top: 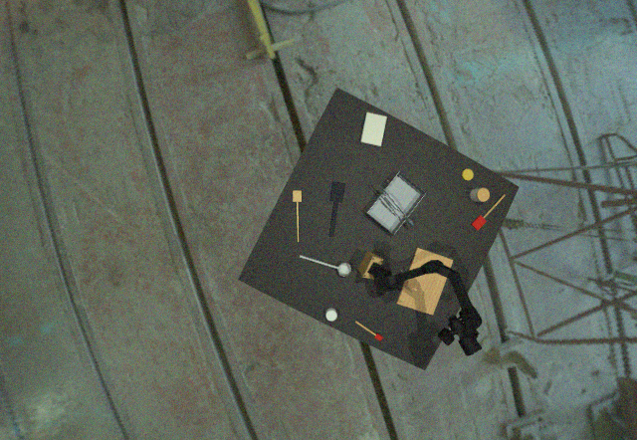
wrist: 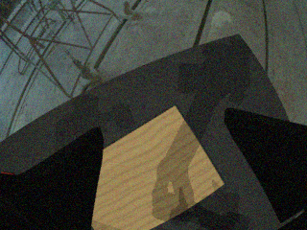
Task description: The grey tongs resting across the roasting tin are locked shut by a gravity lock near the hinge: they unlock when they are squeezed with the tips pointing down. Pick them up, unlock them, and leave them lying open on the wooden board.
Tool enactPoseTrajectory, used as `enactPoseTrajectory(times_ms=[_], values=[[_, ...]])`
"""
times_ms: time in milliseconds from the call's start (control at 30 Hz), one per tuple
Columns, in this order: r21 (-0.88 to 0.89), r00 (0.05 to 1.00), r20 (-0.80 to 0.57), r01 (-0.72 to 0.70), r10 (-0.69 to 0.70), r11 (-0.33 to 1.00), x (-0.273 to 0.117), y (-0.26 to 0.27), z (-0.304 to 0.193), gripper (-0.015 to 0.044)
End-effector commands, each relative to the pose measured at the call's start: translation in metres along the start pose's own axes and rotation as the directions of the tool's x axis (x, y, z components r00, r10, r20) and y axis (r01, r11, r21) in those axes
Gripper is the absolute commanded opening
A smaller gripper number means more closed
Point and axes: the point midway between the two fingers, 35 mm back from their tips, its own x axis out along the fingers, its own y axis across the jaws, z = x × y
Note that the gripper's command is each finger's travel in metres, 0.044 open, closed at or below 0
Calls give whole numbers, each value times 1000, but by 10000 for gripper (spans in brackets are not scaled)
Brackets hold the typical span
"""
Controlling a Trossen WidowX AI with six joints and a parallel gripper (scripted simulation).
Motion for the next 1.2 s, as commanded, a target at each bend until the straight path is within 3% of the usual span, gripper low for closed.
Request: enactPoseTrajectory(times_ms=[0, 300, 533, 833, 1167], values=[[3, 1000, -2, -2, 2, 1000, 0, 0, 0, 426], [156, 989, -103, -87, 104, 984, 16, -7, -6, 440], [346, 937, -259, -136, 234, 928, 50, -6, -21, 440], [491, 787, -494, -99, 370, 866, 108, 29, -61, 440], [474, 569, -721, -10, 395, 880, 146, 112, -131, 440]])
